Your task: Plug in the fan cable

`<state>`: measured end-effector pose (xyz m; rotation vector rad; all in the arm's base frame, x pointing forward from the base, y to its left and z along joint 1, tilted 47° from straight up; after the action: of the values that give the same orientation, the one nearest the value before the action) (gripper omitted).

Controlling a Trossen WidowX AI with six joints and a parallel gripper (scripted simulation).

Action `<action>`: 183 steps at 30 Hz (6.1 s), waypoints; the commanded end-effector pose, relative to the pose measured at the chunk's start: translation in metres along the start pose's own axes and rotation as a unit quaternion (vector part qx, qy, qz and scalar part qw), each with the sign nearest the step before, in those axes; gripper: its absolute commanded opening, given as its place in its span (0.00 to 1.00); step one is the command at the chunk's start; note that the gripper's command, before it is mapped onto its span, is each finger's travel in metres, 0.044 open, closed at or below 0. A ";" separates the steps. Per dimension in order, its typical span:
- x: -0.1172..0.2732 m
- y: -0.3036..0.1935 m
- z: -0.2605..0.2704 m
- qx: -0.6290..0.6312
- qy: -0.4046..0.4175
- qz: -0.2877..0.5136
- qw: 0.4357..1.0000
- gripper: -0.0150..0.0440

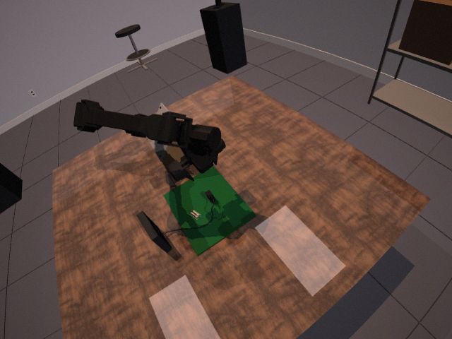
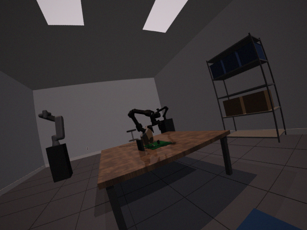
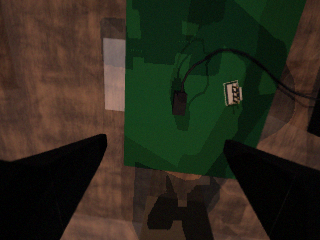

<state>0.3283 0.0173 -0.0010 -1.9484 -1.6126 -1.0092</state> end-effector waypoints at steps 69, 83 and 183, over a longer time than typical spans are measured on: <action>-0.133 0.006 -0.023 -0.019 -0.040 -0.010 0.999 0.42; -0.083 0.005 -0.018 -0.015 -0.042 -0.009 0.999 0.25; -0.103 0.041 -0.103 0.149 -0.046 -0.002 0.988 0.25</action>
<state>0.3342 -0.1332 -0.0047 -1.8099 -1.7040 -0.6534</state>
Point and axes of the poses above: the point midway between the two fingers, 35 mm back from their tips, its own x axis back along the fingers, its own z axis across the jaws, y = z × x, the point moved 2 cm from there along x, back along the fingers, and after that the axes turned 12 degrees about -x, right-handed, at the moved point
